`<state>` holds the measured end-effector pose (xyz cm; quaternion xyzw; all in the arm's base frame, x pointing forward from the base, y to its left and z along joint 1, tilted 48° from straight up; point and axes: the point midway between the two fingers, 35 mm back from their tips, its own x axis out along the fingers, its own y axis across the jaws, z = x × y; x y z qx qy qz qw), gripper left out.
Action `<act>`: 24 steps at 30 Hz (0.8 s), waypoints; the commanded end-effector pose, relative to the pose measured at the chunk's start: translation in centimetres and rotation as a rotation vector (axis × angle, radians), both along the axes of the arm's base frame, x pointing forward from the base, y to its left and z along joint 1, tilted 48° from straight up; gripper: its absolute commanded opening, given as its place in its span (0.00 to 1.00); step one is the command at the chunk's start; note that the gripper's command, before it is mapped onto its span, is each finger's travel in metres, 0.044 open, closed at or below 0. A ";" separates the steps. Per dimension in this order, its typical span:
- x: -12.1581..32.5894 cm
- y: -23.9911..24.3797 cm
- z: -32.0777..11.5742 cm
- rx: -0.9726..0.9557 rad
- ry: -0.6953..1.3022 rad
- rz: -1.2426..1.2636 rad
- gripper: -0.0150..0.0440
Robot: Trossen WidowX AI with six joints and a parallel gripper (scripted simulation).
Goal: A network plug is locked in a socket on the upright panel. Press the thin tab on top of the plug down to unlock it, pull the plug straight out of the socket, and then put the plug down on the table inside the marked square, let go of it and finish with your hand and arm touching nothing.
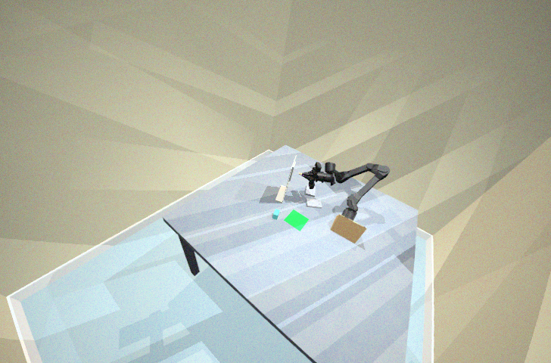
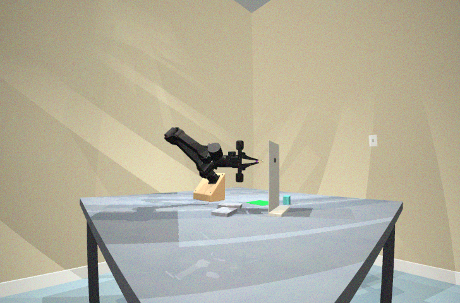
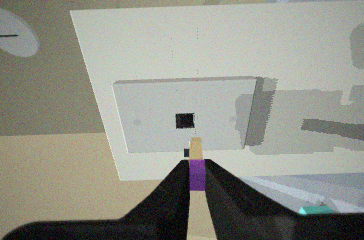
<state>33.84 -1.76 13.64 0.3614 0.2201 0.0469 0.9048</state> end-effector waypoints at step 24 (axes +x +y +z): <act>-1.3 -0.1 0.3 -0.003 -0.001 0.006 0.25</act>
